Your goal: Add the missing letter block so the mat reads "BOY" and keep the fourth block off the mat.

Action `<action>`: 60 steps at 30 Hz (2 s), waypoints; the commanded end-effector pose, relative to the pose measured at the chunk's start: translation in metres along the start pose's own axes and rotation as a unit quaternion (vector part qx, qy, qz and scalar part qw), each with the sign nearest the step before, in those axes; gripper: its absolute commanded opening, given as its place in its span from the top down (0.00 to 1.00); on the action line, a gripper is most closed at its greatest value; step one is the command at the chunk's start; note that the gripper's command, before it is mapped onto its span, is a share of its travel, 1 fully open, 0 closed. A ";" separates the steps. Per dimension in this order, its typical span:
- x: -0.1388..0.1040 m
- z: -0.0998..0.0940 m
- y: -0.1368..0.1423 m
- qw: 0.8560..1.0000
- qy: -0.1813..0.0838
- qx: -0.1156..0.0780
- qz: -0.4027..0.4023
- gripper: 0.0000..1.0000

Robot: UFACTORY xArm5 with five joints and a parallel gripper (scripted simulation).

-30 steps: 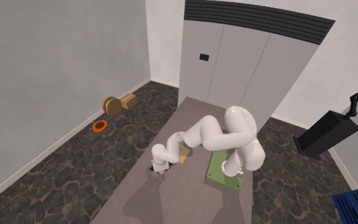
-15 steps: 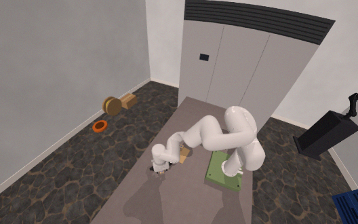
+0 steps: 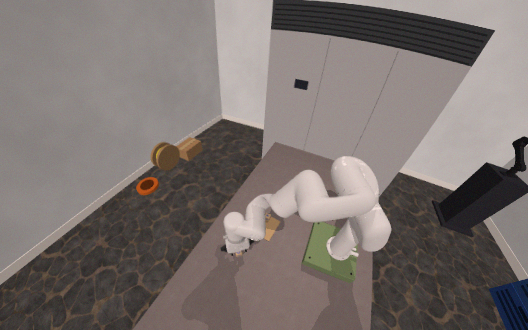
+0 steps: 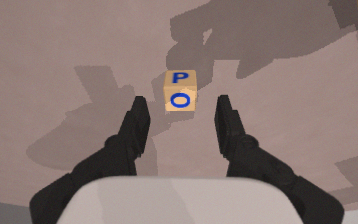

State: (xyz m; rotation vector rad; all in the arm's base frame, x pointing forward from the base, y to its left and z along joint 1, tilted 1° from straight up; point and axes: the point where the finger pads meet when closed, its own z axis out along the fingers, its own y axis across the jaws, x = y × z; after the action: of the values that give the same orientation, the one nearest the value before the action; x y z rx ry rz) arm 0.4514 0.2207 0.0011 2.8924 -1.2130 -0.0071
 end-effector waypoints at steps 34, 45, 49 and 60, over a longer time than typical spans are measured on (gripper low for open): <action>0.000 -0.001 -0.001 1.000 0.001 0.002 0.000 0.31; 0.000 -0.001 -0.001 1.000 0.001 0.002 0.000 0.31; 0.000 0.003 -0.001 1.000 0.001 0.002 0.000 0.31; 0.001 0.020 -0.001 1.000 0.001 0.002 0.000 0.31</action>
State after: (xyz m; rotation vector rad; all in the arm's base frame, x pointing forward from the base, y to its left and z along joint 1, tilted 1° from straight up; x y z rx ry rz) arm 0.4509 0.2202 -0.0149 2.8920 -1.2128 -0.0076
